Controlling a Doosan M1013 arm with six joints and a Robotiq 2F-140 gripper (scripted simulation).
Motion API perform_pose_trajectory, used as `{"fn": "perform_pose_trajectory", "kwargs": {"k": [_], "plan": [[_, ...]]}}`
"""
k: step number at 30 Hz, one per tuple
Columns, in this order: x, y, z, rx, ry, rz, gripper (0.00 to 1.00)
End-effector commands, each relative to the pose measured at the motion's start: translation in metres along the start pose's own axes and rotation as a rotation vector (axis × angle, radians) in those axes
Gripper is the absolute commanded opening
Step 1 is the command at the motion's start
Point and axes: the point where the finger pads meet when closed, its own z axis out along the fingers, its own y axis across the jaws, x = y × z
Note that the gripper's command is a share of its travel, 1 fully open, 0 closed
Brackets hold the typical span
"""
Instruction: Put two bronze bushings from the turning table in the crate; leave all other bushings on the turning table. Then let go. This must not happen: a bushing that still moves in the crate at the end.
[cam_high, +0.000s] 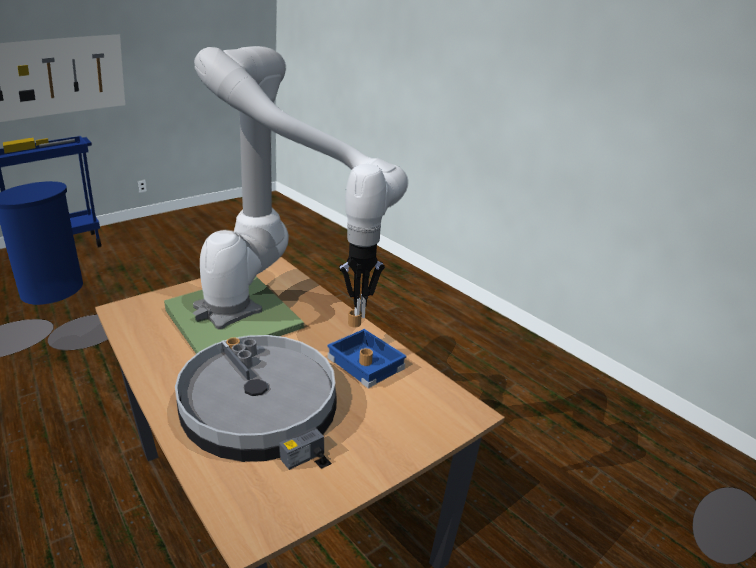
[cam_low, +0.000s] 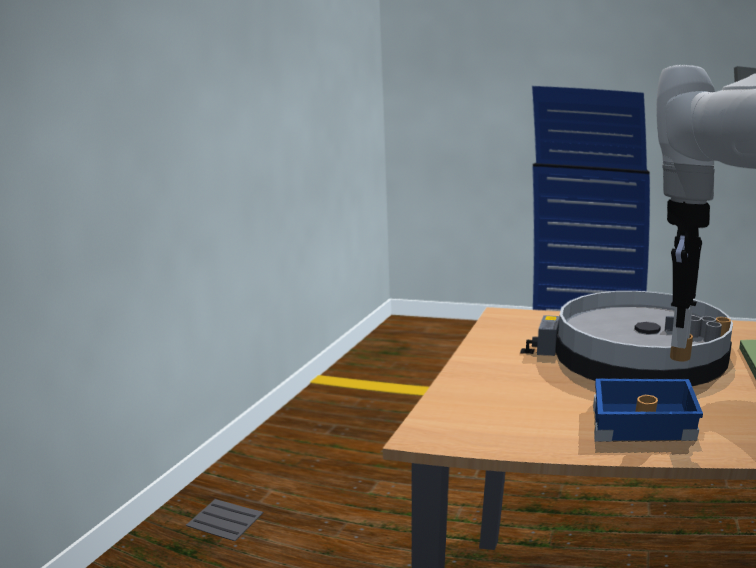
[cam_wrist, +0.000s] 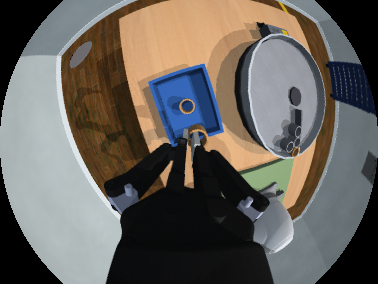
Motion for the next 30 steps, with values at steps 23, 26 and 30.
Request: {"fn": "perform_pose_trajectory", "kwargs": {"k": [23, 26, 30], "plan": [[0.0019, -0.0083, -0.0009, 0.003, 0.006, -0.001, 0.0], [0.002, -0.0086, -0.0009, 0.003, 0.006, -0.001, 0.0], [0.002, -0.0087, -0.0009, 0.003, 0.006, -0.001, 0.0]]}}
